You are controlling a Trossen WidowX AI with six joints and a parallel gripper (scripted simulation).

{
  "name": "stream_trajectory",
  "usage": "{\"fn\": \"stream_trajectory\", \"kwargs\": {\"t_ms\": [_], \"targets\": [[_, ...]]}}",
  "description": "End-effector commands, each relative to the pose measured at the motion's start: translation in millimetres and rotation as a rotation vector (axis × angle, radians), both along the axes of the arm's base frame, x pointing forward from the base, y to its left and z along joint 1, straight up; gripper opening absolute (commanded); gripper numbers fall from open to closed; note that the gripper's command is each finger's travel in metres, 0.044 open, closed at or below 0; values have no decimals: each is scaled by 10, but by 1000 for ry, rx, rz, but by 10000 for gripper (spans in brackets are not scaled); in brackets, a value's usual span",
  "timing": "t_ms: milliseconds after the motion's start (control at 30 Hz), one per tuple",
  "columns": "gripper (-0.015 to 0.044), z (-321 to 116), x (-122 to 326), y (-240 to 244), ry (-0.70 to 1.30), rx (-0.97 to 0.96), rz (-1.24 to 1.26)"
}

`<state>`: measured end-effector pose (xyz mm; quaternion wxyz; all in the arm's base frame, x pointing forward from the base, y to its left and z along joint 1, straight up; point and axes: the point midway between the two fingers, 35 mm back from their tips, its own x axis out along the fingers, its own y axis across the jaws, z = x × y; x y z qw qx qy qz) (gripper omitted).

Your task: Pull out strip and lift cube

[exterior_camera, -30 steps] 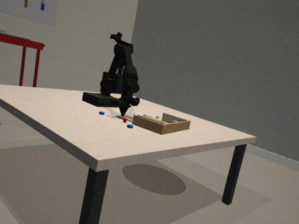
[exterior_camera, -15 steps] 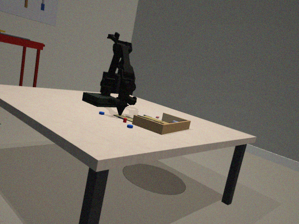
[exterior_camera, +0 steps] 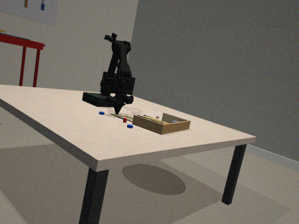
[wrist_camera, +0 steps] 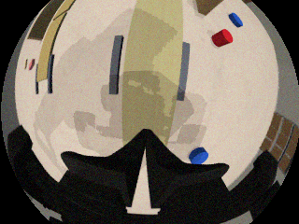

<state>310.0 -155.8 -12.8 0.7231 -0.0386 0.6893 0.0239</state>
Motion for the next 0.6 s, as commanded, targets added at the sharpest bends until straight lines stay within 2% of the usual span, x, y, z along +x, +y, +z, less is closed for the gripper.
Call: {"fn": "stream_trajectory", "kwargs": {"t_ms": [0,567], "targets": [[0,-61,-142,5,28,7,-2],[0,-69,-398,-26,30,7,-2]]}}
